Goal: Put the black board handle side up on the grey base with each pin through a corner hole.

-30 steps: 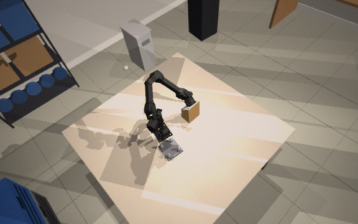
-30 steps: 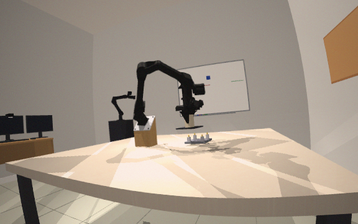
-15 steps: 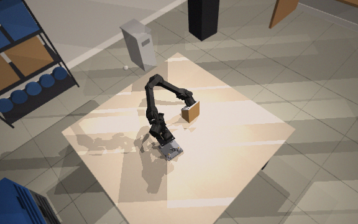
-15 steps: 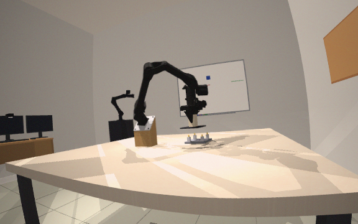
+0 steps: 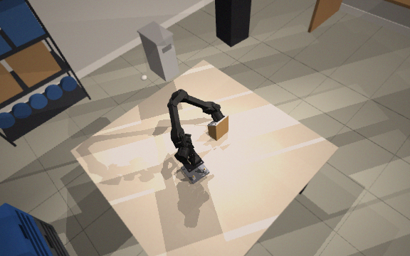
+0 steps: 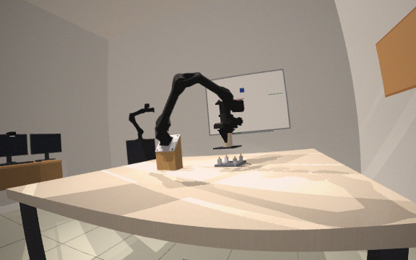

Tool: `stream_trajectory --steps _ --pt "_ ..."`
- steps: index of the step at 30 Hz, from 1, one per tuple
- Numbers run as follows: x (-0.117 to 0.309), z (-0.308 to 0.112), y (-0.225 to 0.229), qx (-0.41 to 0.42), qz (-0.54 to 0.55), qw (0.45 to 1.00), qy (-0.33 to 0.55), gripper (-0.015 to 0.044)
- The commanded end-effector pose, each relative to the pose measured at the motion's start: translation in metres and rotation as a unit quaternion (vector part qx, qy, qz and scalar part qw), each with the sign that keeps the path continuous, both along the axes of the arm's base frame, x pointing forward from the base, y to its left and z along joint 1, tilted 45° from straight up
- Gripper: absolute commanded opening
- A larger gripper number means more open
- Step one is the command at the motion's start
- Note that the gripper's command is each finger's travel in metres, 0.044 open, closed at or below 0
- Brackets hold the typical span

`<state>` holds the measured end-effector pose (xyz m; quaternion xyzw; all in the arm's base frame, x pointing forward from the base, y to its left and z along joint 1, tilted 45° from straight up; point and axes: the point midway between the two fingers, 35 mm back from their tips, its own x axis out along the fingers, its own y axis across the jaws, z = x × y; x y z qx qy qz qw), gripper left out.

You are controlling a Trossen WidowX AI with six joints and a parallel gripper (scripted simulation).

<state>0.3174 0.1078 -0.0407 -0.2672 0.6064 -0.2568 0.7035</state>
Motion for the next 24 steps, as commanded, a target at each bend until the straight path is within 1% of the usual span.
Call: stream_trajectory --steps 1,7,24 --pt "0.001 -0.009 0.009 0.001 0.002 1.0 0.002 0.0" --pt "0.0 -0.019 0.018 -0.001 0.006 1.0 0.005 0.0" --pt "0.0 -0.018 0.013 -0.002 0.006 1.0 0.005 0.0"
